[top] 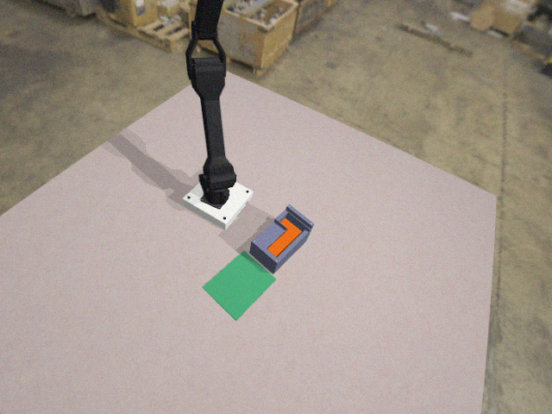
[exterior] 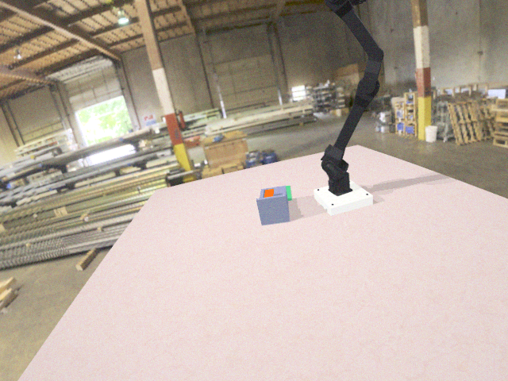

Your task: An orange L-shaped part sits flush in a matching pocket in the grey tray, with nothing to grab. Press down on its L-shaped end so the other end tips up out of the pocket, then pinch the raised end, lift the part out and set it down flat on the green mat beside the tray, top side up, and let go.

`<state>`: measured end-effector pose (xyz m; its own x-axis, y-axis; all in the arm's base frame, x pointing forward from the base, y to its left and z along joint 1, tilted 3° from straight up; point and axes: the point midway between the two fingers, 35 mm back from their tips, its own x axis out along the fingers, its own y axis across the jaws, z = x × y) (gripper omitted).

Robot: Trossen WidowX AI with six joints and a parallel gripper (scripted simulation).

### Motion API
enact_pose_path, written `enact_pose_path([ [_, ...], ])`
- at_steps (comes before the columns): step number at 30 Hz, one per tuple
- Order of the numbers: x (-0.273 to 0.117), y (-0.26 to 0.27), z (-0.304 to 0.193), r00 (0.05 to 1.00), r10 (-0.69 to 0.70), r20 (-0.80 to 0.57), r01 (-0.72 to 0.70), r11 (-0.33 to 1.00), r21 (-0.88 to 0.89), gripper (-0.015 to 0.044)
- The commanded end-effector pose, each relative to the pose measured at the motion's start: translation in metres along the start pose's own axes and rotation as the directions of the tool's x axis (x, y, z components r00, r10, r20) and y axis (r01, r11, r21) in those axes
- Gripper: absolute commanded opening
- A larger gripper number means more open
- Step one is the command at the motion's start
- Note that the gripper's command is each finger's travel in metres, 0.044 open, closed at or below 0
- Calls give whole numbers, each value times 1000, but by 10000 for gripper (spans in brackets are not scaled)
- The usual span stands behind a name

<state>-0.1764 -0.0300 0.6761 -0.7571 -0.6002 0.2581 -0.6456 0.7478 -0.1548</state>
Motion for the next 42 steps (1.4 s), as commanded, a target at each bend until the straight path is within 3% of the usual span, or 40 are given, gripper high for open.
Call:
enact_pose_path([
  [1,0,-6,-1,1000,-9,-11,9,1000,-29,374],
  [9,-19,-121,-17,949,-249,-192,127,863,-489,180],
  [16,-68,-226,-8,796,-540,-275,120,584,-803,180],
  [21,-119,-290,13,627,-731,-269,29,368,-929,180],
  [23,-138,-304,16,557,-774,-302,-34,342,-939,180],
  [33,-266,-379,98,112,-989,-91,-314,52,-948,180],
  [42,-378,-383,202,-264,-935,237,-640,-14,-768,180],
])
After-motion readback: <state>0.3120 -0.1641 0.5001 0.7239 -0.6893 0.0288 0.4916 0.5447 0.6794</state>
